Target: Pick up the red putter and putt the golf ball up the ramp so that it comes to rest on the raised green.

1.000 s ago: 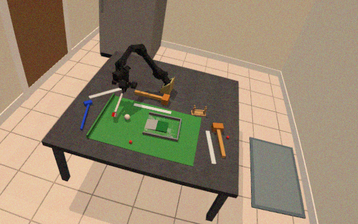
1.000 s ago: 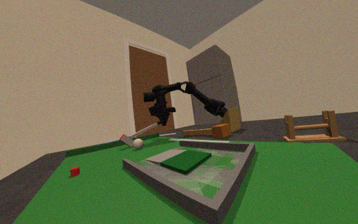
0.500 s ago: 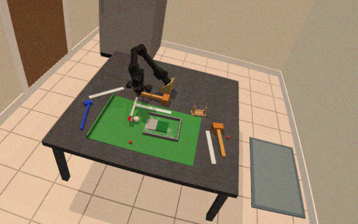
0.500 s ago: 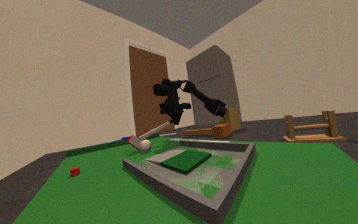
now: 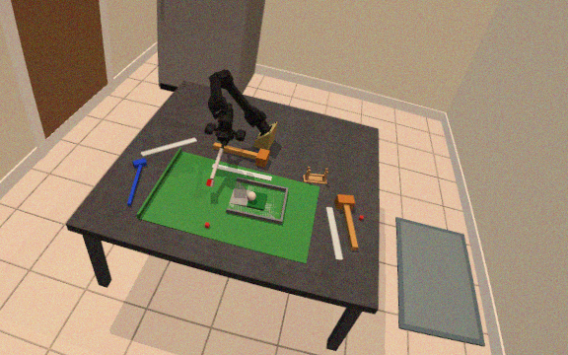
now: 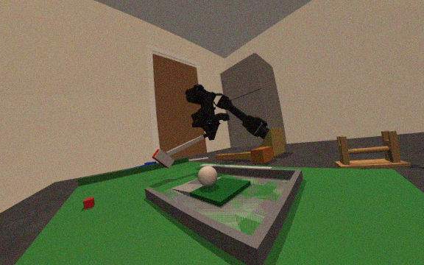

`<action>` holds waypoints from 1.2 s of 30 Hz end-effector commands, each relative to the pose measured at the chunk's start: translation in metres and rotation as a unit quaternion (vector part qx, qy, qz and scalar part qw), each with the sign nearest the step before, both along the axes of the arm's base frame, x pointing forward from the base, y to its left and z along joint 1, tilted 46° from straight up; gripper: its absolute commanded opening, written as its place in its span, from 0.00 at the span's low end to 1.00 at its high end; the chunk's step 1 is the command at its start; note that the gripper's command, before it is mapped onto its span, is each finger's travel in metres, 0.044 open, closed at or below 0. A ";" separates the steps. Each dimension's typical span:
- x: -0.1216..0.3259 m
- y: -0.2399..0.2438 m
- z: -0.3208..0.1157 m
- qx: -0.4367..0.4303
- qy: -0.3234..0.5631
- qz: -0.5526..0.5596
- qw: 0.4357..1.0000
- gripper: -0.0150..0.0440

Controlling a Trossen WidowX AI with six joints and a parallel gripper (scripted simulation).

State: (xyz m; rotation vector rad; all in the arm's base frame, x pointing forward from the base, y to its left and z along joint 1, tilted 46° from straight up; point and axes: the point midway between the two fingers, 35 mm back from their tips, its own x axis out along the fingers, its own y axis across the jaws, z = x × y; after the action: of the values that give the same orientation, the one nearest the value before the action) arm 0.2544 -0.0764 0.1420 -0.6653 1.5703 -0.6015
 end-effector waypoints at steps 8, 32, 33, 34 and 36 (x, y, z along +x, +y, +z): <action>0.001 0.013 0.012 0.000 -0.002 0.002 1.000 0.25; 0.001 0.013 0.012 0.000 -0.002 0.002 1.000 0.25; 0.001 0.013 0.012 0.000 -0.002 0.002 1.000 0.25; 0.001 0.013 0.012 0.000 -0.002 0.002 1.000 0.25; 0.001 0.013 0.012 0.000 -0.002 0.002 1.000 0.25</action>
State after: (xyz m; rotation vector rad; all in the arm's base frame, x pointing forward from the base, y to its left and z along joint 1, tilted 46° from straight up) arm 0.2551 -0.0641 0.1539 -0.6648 1.5679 -0.6019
